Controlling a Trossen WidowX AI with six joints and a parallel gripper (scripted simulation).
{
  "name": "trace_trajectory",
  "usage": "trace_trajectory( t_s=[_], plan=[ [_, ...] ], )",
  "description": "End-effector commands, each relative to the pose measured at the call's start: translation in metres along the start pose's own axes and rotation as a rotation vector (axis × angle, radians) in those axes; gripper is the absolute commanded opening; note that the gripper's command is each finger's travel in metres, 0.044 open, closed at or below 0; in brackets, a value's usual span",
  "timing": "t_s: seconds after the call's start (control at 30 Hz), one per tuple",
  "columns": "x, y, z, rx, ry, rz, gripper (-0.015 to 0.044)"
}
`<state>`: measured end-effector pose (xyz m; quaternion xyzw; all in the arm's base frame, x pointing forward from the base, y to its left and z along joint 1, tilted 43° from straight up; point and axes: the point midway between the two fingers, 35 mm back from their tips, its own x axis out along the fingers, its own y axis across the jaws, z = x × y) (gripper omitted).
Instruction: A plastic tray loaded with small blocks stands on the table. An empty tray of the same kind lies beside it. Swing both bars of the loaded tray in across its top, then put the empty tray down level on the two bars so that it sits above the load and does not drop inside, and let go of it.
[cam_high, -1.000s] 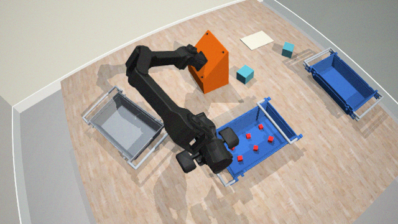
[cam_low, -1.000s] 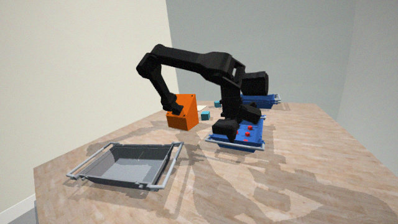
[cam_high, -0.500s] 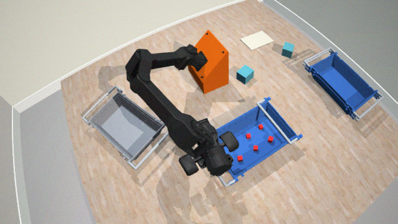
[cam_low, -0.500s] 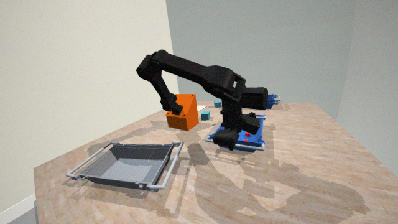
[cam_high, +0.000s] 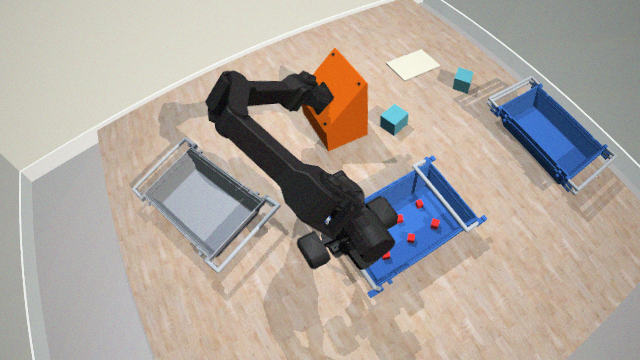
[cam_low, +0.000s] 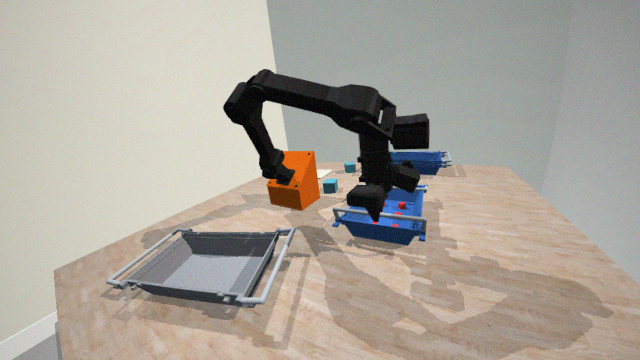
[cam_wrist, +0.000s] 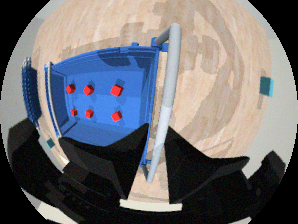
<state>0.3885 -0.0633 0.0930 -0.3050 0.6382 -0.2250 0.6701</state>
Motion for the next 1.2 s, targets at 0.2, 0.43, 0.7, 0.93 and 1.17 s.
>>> trace_trajectory(
  t_s=[0.2,0.43,0.7,0.93,1.17],
  plan=[
    [0.022,0.042,-0.003,-0.015,0.018,0.015,0.0090],
    [0.012,0.044,-0.001,-0.015,0.018,0.016,0.0090],
    [-0.023,0.039,0.001,-0.015,0.018,0.017,0.0090],
    [-0.019,0.042,0.002,-0.023,0.011,0.018,0.0090],
    [-0.019,0.042,0.002,-0.023,0.011,0.018,0.0090]
  ],
)
